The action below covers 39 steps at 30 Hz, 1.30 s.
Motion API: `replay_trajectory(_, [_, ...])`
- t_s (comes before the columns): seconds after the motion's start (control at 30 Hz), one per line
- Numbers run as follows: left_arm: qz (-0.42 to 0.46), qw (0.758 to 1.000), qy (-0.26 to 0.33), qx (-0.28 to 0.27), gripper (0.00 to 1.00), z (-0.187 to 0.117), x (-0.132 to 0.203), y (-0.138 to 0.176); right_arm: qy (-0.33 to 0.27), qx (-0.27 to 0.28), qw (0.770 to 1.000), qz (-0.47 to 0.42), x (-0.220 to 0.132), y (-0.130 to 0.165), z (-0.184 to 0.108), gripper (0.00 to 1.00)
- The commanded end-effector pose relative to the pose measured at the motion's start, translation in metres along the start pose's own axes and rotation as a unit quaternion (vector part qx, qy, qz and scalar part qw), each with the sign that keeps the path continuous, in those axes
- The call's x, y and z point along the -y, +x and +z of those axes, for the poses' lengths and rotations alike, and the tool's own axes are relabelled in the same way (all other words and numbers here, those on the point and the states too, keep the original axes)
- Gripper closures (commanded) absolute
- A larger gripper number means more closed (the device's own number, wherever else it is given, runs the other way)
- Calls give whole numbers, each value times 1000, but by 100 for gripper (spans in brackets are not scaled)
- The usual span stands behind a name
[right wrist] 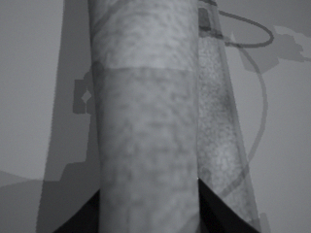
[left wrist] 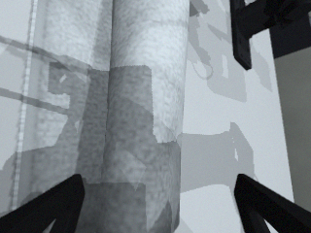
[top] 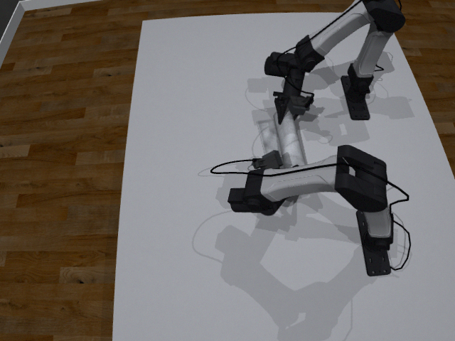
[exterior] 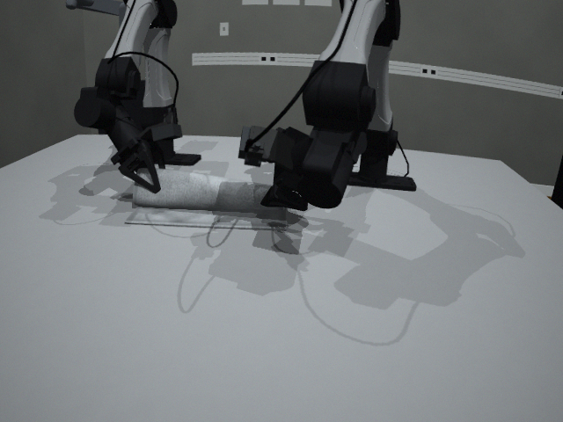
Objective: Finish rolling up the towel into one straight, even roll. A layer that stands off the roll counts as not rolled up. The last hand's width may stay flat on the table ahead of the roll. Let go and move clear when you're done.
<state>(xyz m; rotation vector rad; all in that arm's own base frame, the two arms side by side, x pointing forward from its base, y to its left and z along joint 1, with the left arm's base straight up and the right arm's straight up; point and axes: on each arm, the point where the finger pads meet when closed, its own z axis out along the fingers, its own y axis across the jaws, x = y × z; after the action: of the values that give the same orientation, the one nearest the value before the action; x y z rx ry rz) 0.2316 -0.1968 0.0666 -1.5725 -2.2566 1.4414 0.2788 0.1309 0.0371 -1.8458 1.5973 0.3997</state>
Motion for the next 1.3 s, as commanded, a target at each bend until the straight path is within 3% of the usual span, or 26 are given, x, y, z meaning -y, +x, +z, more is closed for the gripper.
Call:
replay_trajectory(0.0, [0, 1000, 12, -16, 15, -20, 4, 5, -33, -4, 999, 36, 2, 1, -3, 62])
replay_trajectory(0.33, [9, 1000, 2, -15, 14, -32, 4, 5, -116, -9, 988, 103, 3, 0, -5, 62])
replay_trajectory(0.63, [107, 987, -119, -7, 10, -21, 15, 1, -222, -14, 956, 189, 4, -2, -7, 62])
replay_trajectory(0.7, [107, 987, -119, -7, 10, -21, 15, 1, -222, -14, 956, 189, 4, -2, -7, 62])
replay_trajectory(0.87, [185, 959, -214, -1, 8, -12, 24, -3, -277, -17, 932, 234, 4, -3, -8, 62])
replay_trajectory(1.07, [271, 908, -320, 7, 6, -1, 34, -7, -333, -20, 901, 279, 4, -4, -9, 62])
replay_trajectory(1.2, [313, 874, -372, 11, 4, 5, 40, -9, -361, -21, 882, 302, 5, -4, -10, 62])
replay_trajectory(1.27, [313, 874, -372, 11, 4, 5, 40, -9, -361, -21, 882, 302, 5, -4, -10, 62])
